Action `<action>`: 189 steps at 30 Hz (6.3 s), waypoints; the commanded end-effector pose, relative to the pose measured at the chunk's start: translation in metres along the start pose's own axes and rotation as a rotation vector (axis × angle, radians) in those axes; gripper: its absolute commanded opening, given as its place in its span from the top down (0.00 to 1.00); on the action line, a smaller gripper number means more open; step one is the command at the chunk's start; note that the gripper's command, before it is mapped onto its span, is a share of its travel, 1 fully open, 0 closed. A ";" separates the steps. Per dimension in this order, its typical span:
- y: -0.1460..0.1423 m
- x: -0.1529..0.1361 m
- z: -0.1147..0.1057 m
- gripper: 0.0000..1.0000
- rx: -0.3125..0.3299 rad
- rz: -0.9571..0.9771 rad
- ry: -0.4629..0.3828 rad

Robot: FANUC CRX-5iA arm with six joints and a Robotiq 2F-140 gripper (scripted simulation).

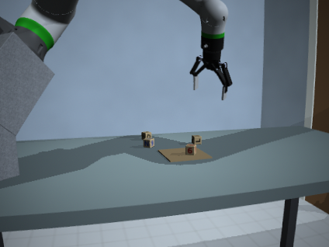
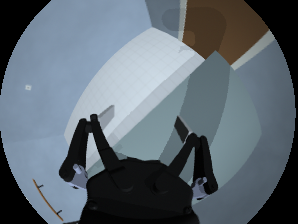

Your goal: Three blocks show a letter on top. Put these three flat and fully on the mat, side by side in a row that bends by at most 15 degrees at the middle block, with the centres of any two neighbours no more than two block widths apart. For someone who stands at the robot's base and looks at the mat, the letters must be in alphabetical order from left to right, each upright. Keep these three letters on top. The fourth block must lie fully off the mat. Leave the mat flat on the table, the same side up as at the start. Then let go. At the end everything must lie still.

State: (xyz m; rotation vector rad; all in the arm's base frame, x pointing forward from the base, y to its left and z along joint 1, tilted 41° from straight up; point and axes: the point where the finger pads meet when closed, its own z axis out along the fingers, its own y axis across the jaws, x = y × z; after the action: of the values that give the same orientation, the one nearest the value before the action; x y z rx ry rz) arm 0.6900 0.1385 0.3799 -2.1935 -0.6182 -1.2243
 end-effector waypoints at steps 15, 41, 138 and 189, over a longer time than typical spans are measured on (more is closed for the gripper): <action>-0.078 -0.169 0.032 0.00 -0.101 -0.113 0.042; -0.101 -0.312 0.013 0.00 -0.202 -0.198 -0.030; -0.018 -0.386 -0.038 0.00 -0.201 -0.198 -0.030; 0.082 -0.229 -0.050 0.00 -0.203 -0.198 -0.031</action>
State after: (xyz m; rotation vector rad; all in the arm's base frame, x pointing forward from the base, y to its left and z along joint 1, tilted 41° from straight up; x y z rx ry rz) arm 0.5883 0.0205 0.1745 -2.3561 -0.7685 -1.4305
